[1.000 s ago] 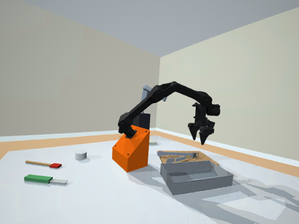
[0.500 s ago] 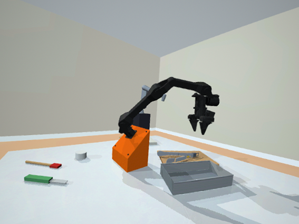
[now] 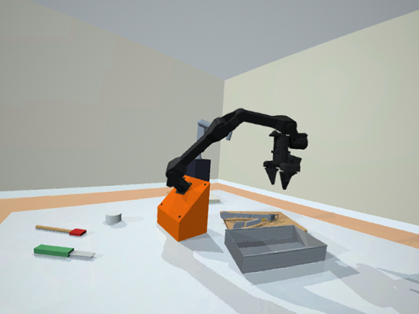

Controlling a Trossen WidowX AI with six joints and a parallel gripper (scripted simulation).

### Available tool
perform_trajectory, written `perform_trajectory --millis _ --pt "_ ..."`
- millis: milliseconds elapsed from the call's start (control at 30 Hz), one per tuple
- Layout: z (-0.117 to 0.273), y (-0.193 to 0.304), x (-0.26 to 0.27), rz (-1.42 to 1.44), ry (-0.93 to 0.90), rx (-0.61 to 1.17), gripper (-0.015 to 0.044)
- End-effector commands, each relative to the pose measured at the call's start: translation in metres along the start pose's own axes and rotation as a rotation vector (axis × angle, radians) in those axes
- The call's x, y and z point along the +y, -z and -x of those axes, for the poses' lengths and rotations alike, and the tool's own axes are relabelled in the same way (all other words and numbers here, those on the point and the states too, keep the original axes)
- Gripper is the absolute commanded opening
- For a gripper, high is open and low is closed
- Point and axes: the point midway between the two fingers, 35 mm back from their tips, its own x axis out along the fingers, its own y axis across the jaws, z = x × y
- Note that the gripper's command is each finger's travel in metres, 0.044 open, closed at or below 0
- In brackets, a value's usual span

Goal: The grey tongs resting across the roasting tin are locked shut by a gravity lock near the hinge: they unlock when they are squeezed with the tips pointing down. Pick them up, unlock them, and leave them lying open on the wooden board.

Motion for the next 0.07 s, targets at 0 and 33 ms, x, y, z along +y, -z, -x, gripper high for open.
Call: perform_trajectory --millis 0,33 --pt "-0.0007 0.0004 0.0004 -0.004 -0.005 0.004 0.044" --pt "-0.0007 0.0004 0.0004 -0.004 -0.005 0.004 0.044"
